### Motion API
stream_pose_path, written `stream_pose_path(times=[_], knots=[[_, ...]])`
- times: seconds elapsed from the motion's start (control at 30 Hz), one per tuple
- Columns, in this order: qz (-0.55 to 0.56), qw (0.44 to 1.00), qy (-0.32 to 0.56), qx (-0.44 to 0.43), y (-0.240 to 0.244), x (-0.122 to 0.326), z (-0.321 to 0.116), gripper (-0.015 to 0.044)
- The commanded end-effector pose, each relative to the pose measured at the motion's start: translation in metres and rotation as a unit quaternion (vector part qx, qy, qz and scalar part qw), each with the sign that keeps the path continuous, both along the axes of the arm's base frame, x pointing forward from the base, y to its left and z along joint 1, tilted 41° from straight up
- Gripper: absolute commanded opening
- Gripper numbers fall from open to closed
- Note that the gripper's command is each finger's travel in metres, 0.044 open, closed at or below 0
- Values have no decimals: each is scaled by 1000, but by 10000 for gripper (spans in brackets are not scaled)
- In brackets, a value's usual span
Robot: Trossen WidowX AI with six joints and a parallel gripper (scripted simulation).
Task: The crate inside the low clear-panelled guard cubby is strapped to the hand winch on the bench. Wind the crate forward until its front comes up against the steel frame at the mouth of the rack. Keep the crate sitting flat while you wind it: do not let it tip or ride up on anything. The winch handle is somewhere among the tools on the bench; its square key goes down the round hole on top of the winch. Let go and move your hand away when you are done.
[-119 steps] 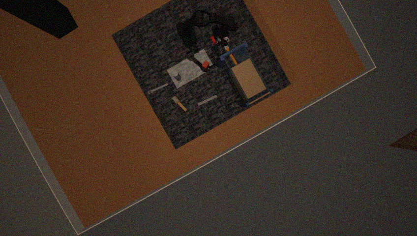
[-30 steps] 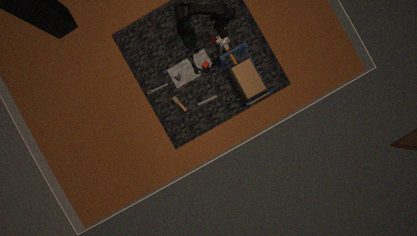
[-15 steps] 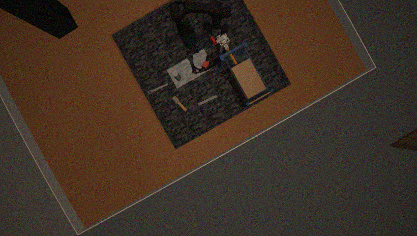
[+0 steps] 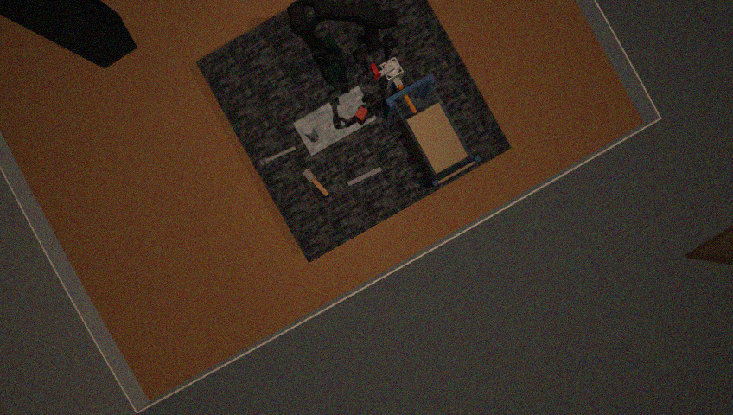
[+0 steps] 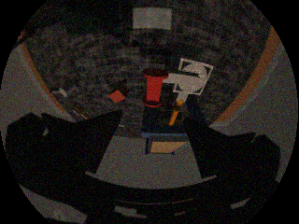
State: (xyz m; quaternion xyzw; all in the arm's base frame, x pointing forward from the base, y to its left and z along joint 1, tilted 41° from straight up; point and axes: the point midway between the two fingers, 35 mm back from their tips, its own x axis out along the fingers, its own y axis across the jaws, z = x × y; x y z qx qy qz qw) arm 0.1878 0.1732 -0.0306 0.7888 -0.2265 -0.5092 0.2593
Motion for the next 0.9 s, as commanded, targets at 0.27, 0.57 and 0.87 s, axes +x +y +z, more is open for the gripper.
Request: stream_pose_path(times=[0.27, 0.57, 0.87], knots=[[18, 1000, 3, -4, -4, 1, -4, 440], [18, 1000, 3, -4, -13, 2, -16, 440], [18, 1000, 3, -4, -22, 2, -27, 440]])
